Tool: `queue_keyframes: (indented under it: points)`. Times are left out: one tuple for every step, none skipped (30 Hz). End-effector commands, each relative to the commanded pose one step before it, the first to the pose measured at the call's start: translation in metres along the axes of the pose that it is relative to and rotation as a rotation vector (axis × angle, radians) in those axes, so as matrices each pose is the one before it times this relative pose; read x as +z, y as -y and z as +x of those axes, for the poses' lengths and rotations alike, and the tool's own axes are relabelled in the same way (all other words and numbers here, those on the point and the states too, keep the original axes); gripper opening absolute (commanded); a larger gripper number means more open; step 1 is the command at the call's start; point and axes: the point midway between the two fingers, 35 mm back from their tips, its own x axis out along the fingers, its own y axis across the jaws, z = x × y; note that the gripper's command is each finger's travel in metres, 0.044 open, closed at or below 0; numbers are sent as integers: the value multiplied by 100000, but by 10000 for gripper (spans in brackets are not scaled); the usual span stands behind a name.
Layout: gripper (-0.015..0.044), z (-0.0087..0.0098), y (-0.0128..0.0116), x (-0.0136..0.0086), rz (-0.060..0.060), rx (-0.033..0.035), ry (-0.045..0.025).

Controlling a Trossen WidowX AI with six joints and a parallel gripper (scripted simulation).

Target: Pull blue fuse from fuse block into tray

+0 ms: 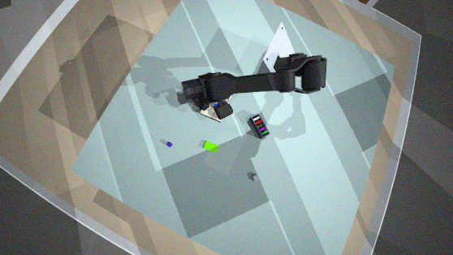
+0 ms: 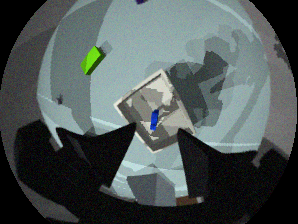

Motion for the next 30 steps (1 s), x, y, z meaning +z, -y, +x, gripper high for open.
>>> queue_keyframes:
  points:
    - [330, -1181, 33, 25, 268, 40, -89]
    - [330, -1343, 41, -55, 432, 156, -222]
    - [330, -902, 25, -74, 281, 125, -162]
    - [330, -302, 8, -31, 92, 46, -56]
    - [330, 0, 0, 0, 0, 0, 0]
    - [330, 0, 0, 0, 0, 0, 0]
    - [330, 0, 0, 0, 0, 0, 0]
    - [330, 0, 0, 0, 0, 0, 0]
    - [330, 0, 0, 0, 0, 0, 0]
    - [330, 0, 0, 0, 0, 0, 0]
    - [330, 0, 0, 0, 0, 0, 0]
    - [330, 0, 0, 0, 0, 0, 0]
    - [330, 0, 0, 0, 0, 0, 0]
    - [330, 0, 0, 0, 0, 0, 0]
    - [330, 56, 15, -3, 841, 525, 162]
    - [330, 0, 0, 0, 0, 0, 0]
    - [330, 0, 0, 0, 0, 0, 0]
    - [330, 0, 0, 0, 0, 0, 0]
    - [330, 0, 0, 0, 0, 0, 0]
    - [330, 0, 0, 0, 0, 0, 0]
    - [330, 0, 0, 0, 0, 0, 0]
    - [330, 0, 0, 0, 0, 0, 0]
    - [330, 0, 0, 0, 0, 0, 0]
    - [330, 0, 0, 0, 0, 0, 0]
    - [330, 0, 0, 0, 0, 0, 0]
    - [330, 0, 0, 0, 0, 0, 0]
    - [330, 0, 0, 0, 0, 0, 0]
    - [330, 0, 0, 0, 0, 0, 0]
    - [330, 0, 0, 0, 0, 0, 0]
    - [330, 0, 0, 0, 0, 0, 0]
